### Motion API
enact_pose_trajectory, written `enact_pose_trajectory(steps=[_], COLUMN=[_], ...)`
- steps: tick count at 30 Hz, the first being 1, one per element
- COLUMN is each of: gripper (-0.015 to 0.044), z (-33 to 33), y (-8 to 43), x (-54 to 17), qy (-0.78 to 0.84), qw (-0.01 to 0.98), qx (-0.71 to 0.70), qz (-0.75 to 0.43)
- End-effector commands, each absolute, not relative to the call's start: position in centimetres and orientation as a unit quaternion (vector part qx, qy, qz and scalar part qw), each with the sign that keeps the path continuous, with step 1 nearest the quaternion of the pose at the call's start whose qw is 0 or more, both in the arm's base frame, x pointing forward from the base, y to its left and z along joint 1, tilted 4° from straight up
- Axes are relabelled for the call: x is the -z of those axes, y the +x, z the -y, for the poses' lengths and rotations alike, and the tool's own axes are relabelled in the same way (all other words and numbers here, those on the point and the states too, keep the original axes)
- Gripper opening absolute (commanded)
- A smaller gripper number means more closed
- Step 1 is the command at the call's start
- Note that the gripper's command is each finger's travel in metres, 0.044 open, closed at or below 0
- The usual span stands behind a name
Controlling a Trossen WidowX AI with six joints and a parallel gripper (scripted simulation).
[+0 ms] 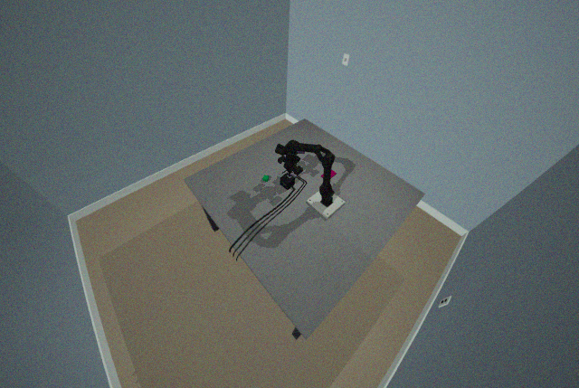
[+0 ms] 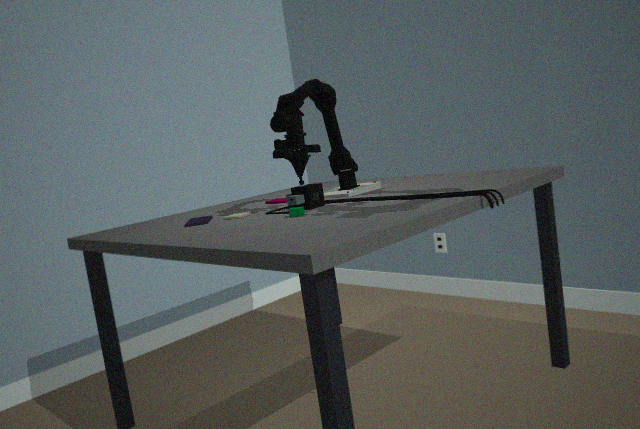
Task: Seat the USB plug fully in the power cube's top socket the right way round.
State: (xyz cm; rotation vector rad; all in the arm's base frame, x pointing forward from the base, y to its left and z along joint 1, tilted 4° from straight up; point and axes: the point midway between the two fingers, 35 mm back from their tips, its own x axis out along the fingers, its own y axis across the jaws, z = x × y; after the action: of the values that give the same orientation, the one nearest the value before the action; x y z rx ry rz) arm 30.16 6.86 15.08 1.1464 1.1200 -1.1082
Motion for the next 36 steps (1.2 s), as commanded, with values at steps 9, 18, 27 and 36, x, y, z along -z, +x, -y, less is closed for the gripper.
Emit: enact_pose_trajectory(steps=[9,18,27,36], gripper=[0.0000,0.0000,0.0000,0.0000], z=[-6.80,-6.79,-6.79,-6.79], y=[30.18,30.19,30.20,30.21], x=[-14.85,-14.74,-14.64,-14.53], qy=[0.484,0.484,0.484,0.484], qw=[0.563,0.563,0.563,0.563], qx=[0.471,0.471,0.471,0.471], qz=[-0.476,-0.476,-0.476,-0.476])
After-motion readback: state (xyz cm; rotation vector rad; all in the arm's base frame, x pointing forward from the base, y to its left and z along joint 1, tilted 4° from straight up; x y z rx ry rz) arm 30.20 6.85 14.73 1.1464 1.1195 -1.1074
